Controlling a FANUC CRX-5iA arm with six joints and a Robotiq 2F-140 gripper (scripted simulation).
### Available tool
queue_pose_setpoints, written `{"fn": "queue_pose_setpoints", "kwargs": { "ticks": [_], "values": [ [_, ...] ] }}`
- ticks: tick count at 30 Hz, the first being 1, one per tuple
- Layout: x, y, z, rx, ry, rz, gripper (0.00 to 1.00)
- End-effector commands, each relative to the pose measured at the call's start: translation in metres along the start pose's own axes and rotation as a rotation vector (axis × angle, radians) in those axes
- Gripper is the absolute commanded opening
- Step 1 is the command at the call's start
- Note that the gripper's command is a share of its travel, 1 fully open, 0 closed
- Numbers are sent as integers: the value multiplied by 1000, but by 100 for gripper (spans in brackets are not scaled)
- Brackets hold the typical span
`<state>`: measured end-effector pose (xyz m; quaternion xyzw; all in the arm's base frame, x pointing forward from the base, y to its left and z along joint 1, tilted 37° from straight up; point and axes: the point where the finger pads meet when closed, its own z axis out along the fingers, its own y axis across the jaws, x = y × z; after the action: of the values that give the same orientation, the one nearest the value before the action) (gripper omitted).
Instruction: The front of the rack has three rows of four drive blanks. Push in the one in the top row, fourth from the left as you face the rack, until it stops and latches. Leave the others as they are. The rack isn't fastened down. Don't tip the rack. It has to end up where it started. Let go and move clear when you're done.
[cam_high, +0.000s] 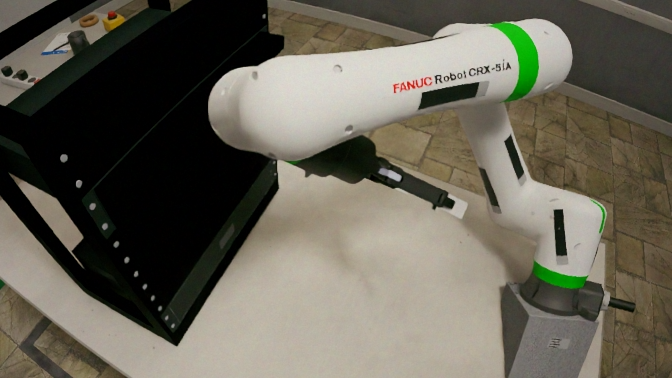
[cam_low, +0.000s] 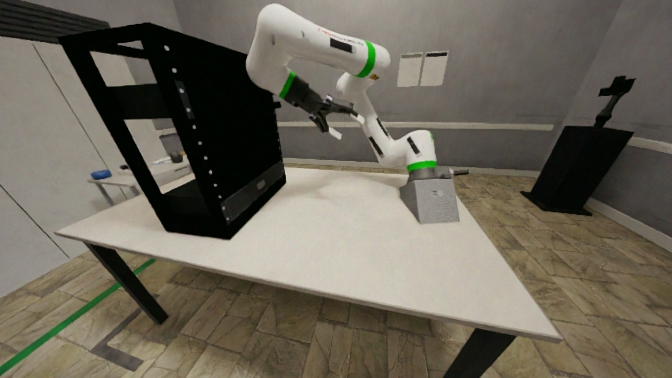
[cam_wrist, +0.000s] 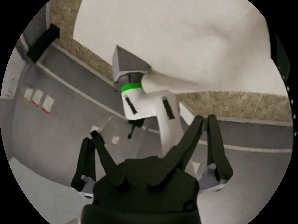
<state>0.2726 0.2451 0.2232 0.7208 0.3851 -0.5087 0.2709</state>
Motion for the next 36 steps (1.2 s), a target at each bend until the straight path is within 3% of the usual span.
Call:
{"fn": "queue_pose_setpoints", "kwargs": {
  "ticks": [1, 17, 36],
  "values": [
    [1, -1, 0, 0, 5, 2, 100],
    [17, -9, 3, 10, 56, 26, 100],
    [60, -35, 7, 55, 196, 95, 100]
  ]
}}
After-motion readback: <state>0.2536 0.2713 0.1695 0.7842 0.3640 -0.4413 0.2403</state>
